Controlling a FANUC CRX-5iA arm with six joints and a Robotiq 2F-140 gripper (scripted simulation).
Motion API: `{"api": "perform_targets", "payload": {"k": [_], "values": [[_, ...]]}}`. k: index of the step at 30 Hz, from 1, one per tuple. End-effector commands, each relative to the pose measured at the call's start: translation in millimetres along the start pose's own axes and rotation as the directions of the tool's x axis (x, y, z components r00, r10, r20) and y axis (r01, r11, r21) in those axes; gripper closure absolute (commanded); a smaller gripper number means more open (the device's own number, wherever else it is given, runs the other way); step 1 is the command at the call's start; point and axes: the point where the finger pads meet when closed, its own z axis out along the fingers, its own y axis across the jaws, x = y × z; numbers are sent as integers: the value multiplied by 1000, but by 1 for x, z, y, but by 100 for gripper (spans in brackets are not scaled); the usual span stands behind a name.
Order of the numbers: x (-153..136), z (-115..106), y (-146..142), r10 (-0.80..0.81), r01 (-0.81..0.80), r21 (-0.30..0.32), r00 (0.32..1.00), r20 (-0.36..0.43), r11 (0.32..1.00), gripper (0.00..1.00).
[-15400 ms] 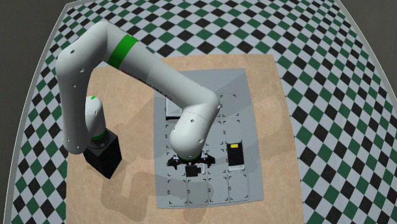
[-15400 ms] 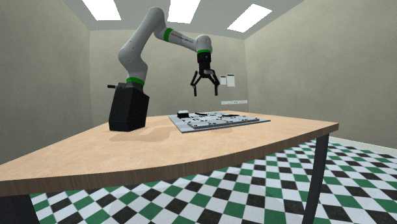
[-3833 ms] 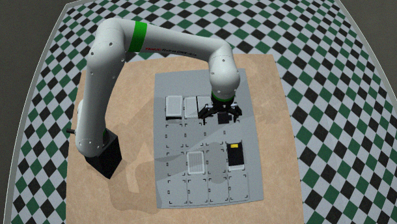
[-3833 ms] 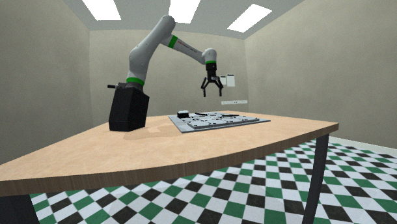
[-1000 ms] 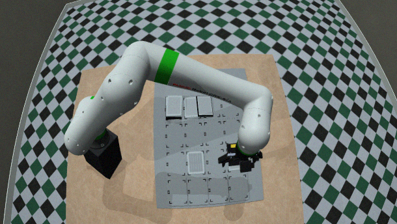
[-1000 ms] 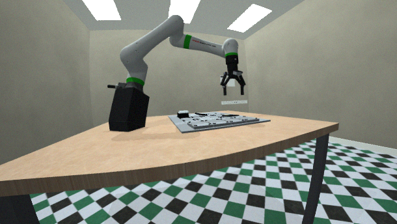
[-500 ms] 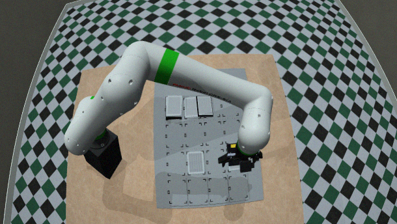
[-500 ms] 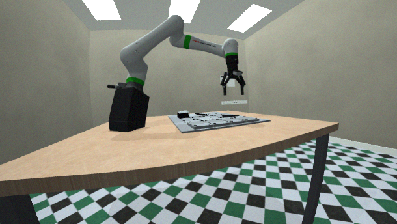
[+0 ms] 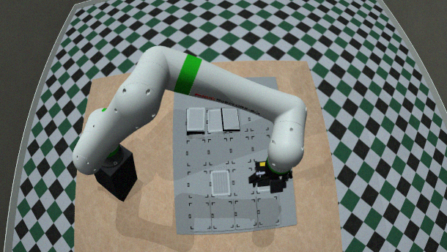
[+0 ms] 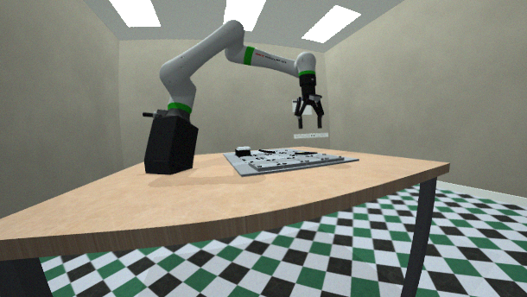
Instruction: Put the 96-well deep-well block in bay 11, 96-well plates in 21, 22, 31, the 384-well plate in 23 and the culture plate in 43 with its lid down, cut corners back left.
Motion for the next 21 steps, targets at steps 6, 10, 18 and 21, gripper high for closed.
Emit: {"api": "perform_targets", "payload": {"k": [6,10,18,21], "values": [[-24,23,-4,0,0,1,1000,-1,1000,30],[-36,34,-6,0,0,1,1000,-1,1000,30],[-53,50,-9,0,0,1,1000,-1,1000,30],[-62,58,-11,0,0,1,1000,-1,1000,30]]}}
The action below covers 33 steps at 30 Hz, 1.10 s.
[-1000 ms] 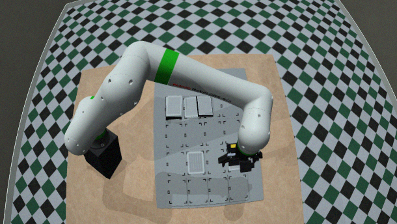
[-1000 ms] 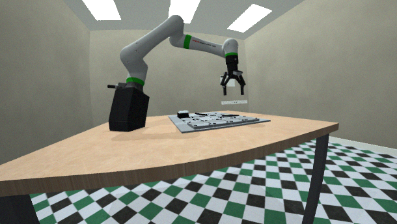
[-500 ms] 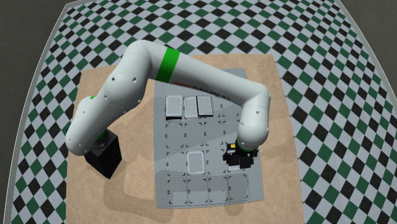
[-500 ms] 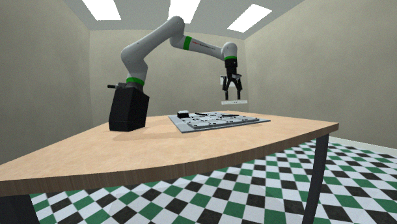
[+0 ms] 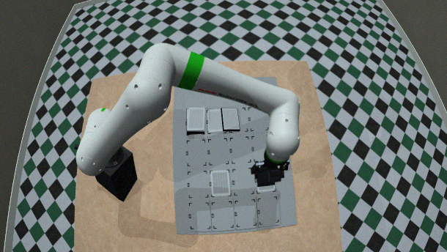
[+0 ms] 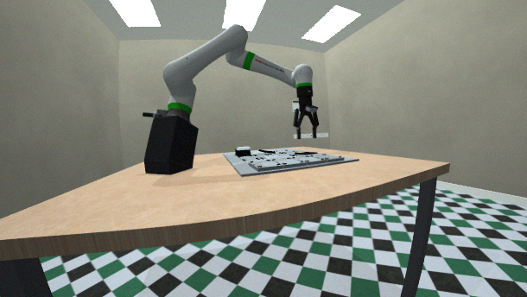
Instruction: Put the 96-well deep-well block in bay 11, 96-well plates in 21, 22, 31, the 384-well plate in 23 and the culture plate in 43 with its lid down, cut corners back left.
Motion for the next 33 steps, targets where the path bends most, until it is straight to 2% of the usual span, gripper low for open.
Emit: {"api": "perform_targets", "payload": {"k": [1,7,16,33], "values": [[-11,10,-3,0,0,2,1000,-1,1000,30],[-28,26,-6,0,0,2,1000,-1,1000,30],[-30,28,-6,0,0,2,1000,-1,1000,30],[-30,48,-6,0,0,2,1000,-1,1000,30]]}}
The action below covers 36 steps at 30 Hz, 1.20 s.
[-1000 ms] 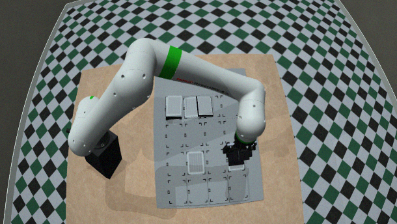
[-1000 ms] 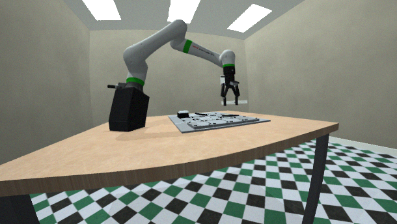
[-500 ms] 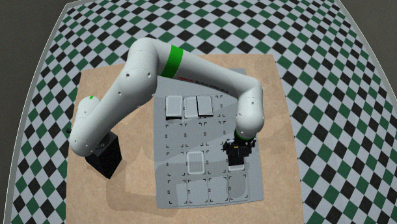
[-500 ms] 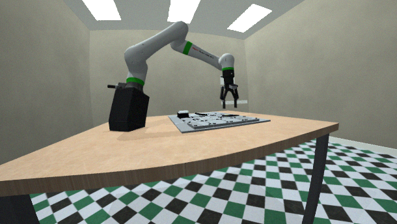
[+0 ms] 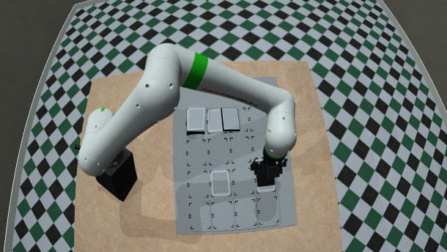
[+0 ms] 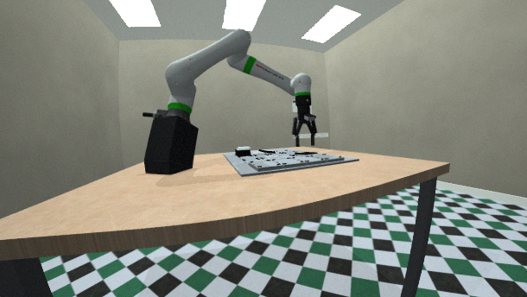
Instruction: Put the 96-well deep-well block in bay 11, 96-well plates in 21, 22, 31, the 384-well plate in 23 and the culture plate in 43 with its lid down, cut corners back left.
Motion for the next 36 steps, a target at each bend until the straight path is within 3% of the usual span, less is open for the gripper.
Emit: {"api": "perform_targets", "payload": {"k": [1,15,36], "values": [[0,4,-1,0,0,2,1000,-1,1000,30],[0,20,-1,0,0,2,1000,-1,1000,30],[0,22,-1,0,0,2,1000,-1,1000,30]]}}
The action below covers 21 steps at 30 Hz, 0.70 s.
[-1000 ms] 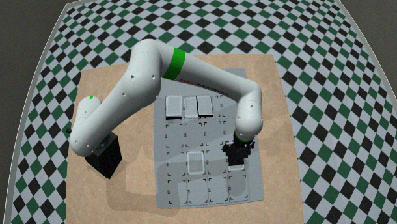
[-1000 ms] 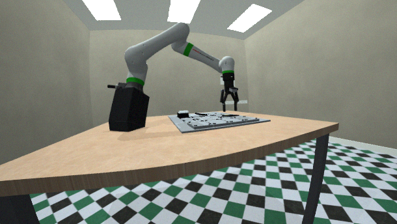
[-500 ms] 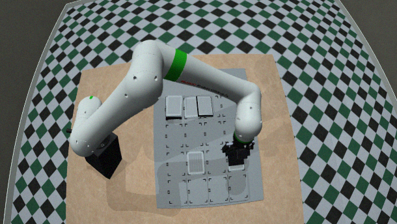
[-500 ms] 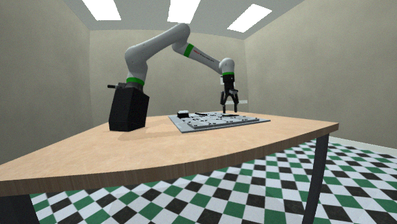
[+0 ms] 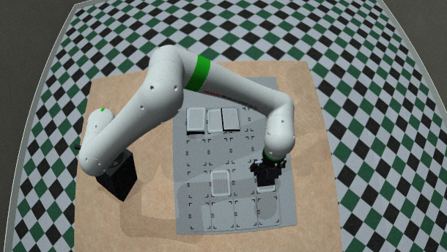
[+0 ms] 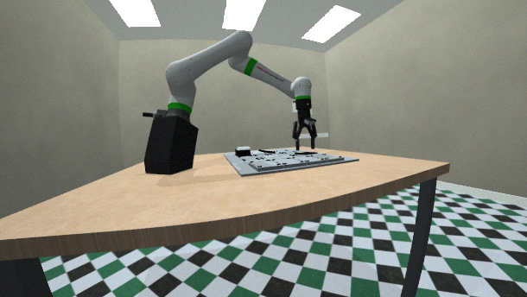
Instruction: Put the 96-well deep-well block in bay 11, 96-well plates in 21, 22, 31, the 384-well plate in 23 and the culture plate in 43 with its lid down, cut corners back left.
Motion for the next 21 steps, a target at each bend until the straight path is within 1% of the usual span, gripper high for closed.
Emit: {"api": "perform_targets", "payload": {"k": [1,16,21], "values": [[0,2,-1,0,0,2,1000,-1,1000,30],[0,19,-1,0,0,2,1000,-1,1000,30],[0,19,-1,0,0,2,1000,-1,1000,30]]}}
